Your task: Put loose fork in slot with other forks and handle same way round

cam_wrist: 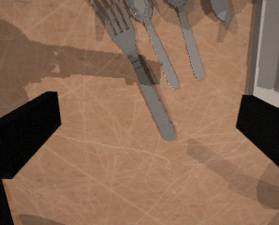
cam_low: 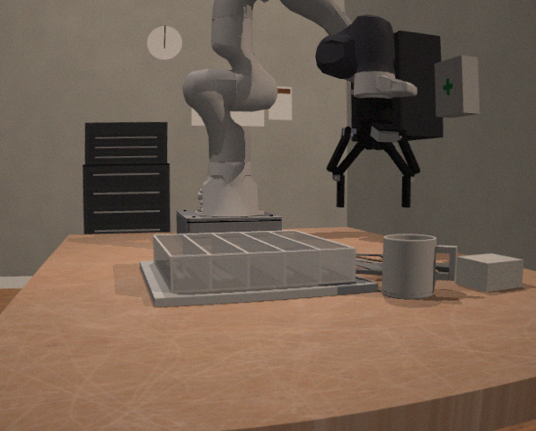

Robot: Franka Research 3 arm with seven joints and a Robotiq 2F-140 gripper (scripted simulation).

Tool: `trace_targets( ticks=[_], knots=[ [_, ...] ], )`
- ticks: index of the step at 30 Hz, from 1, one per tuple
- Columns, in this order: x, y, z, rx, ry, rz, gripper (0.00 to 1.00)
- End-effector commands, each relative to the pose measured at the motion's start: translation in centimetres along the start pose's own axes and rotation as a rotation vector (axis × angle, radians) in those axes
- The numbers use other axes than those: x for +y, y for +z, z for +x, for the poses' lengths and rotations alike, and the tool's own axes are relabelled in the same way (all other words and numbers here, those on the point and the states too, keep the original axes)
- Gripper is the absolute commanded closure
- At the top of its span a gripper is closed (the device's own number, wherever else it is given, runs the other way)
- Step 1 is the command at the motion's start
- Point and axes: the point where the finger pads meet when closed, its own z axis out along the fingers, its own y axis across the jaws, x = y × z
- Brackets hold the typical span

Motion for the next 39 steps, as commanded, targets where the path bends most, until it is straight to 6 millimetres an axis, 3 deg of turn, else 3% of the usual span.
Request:
trace_targets(
  ticks=[1, 22, 23, 39],
  knots=[
    [0.03, 0.19, -0.01, -0.005, -0.167, 0.016, 0.00],
    [0.11, 0.62, -0.07, -0.002, -0.451, 0.014, 0.00],
    [0.11, 0.62, -0.07, -0.002, -0.451, 0.014, 0.74],
    [0.11, 0.62, -0.07, -0.002, -0.451, 0.014, 0.74]
  ],
)
